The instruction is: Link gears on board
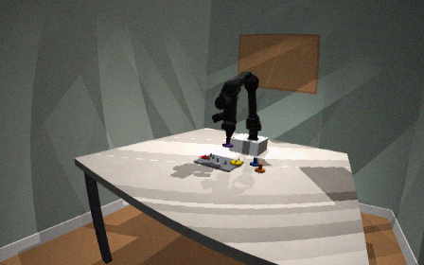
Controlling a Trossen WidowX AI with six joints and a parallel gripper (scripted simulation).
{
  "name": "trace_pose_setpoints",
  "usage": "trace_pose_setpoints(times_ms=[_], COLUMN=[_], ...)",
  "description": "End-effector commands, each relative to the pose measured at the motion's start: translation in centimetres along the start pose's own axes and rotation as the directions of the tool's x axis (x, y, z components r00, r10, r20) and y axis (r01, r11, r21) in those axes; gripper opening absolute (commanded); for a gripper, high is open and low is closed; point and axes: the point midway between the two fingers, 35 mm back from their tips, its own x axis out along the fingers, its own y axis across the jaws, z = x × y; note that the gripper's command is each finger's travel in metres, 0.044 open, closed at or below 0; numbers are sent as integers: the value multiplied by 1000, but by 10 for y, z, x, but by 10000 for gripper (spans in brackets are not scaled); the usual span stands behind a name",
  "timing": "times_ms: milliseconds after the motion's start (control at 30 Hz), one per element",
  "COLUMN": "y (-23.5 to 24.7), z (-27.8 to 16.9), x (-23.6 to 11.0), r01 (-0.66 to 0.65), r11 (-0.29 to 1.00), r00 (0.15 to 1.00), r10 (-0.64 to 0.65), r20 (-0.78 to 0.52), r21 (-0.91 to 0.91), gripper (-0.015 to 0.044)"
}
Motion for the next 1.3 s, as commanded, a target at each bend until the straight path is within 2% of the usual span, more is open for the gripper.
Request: trace_pose_setpoints(times_ms=[0, 1267], y=[-7, -82], z=[8, 73], x=[4, 46], r01=[-3, 4], r11=[1000, 1000], r00=[1000, 1000], r10=[3, -4], r20=[-1, 9], r21=[-3, 10], gripper=[0, 0])
